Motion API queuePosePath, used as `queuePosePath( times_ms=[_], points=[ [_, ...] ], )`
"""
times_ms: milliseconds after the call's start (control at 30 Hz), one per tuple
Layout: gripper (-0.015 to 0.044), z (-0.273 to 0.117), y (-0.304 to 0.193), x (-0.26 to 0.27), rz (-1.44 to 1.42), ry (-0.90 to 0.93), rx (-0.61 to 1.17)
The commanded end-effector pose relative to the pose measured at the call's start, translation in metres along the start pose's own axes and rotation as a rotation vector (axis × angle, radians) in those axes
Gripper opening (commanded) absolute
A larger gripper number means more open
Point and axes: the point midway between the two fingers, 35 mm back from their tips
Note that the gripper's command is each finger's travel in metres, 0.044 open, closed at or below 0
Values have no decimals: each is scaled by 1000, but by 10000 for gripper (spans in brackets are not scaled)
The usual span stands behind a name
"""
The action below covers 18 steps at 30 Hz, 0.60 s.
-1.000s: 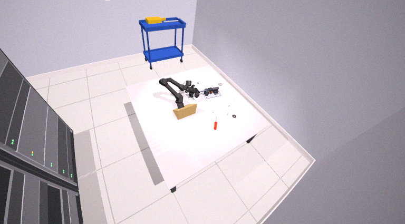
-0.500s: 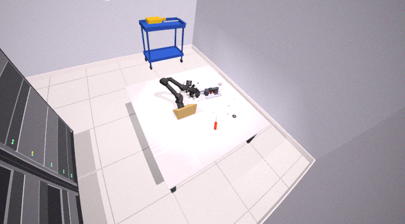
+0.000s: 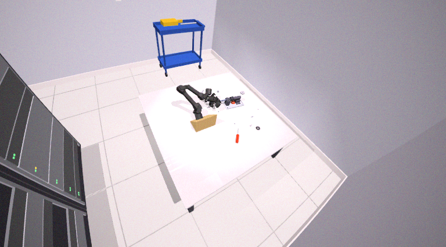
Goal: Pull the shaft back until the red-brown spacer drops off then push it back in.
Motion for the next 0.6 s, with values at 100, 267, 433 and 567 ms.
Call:
queuePosePath(
  times_ms=[100, 267, 433, 567],
  points=[
    [0, 3, -2, 0, -3, 2, 1],
    [0, 5, -3, 0, -3, 2, 1],
    [0, 6, -3, -1, -3, 2, 1],
    [0, 7, -4, -1, -3, 2, 1]
  ],
)
Point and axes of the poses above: the point midway between the two fingers, 35 mm back from their tips, its own z axis out along the fingers, its own x axis across the jaws, y = z × x, and after that the axes turned 14 degrees about z, right-handed
